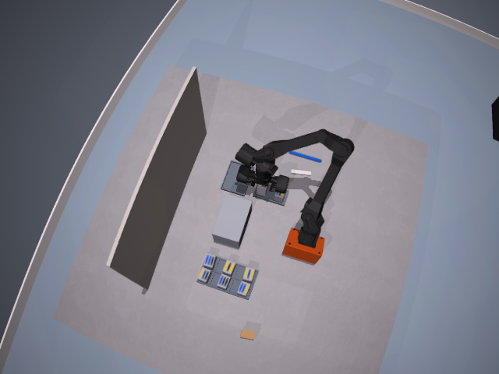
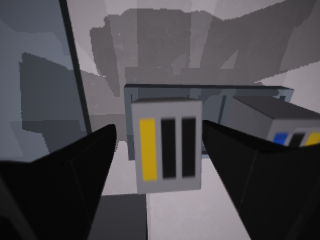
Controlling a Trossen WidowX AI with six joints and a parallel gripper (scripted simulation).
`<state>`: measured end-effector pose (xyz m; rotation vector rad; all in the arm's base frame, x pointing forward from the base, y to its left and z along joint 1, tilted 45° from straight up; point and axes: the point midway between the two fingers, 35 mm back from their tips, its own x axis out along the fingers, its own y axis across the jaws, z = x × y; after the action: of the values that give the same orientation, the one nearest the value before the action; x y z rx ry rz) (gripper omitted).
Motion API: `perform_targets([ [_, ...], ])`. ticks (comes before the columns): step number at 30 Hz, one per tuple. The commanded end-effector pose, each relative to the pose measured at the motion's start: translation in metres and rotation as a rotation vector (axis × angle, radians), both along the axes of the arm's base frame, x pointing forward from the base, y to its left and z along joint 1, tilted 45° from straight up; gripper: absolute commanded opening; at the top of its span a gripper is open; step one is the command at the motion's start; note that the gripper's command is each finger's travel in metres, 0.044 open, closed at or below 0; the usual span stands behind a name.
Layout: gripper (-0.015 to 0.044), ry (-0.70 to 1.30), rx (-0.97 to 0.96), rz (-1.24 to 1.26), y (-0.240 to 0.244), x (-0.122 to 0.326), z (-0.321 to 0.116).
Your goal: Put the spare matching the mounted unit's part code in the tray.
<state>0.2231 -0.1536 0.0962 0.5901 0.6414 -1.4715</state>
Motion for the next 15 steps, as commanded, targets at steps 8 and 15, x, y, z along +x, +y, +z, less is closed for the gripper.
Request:
perform_targets([
  [8,0.0300,0.004,0.002,0.000,-0.0039,-0.0019,-0.0046],
  [15,0.0142,0.003,-0.001,-0.001,-0.0036,-0.0018,-0.0035],
])
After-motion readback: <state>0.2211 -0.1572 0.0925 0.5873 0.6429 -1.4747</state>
